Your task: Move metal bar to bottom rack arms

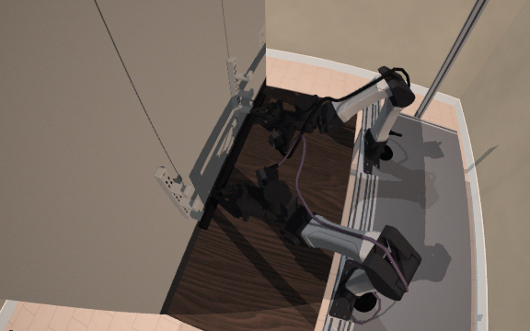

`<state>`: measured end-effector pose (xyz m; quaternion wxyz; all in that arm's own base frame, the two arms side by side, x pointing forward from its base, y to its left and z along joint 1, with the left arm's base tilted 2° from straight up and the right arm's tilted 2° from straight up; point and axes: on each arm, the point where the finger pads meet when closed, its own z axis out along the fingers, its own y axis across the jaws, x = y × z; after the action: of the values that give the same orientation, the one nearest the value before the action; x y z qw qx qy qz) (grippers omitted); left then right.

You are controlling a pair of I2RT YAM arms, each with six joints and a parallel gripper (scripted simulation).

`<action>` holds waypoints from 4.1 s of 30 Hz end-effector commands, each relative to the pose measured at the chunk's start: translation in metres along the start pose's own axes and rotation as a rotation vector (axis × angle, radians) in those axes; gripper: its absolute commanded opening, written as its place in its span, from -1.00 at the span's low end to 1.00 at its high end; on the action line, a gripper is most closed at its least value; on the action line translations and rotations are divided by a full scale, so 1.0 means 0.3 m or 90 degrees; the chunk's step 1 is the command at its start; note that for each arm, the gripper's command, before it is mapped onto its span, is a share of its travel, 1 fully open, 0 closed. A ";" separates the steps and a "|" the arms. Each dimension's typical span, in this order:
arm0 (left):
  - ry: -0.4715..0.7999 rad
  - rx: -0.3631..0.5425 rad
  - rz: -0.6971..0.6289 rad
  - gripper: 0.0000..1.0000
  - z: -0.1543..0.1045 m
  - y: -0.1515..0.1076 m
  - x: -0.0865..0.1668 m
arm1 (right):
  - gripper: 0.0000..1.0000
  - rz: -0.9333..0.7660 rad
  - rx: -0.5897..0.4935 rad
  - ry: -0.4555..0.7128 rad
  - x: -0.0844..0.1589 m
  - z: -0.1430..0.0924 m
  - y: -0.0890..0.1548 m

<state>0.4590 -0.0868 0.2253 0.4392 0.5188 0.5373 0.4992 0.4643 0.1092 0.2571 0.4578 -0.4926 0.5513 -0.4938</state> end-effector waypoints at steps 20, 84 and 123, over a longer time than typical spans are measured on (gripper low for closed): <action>-0.018 -0.075 -0.003 -1.00 -0.001 0.114 -0.024 | -1.00 0.011 0.065 -0.017 -0.022 -0.003 -0.101; -0.018 -0.075 -0.003 -1.00 0.029 0.095 -0.025 | -1.00 0.011 0.065 -0.017 -0.023 0.025 -0.081; -0.018 -0.075 -0.003 -1.00 0.131 0.133 -0.026 | -1.00 0.011 0.065 -0.017 -0.025 0.126 -0.121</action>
<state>0.4920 -0.0845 0.2201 0.4420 0.5168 0.5366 0.4996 0.4967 0.1070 0.2533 0.4589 -0.4906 0.5511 -0.4950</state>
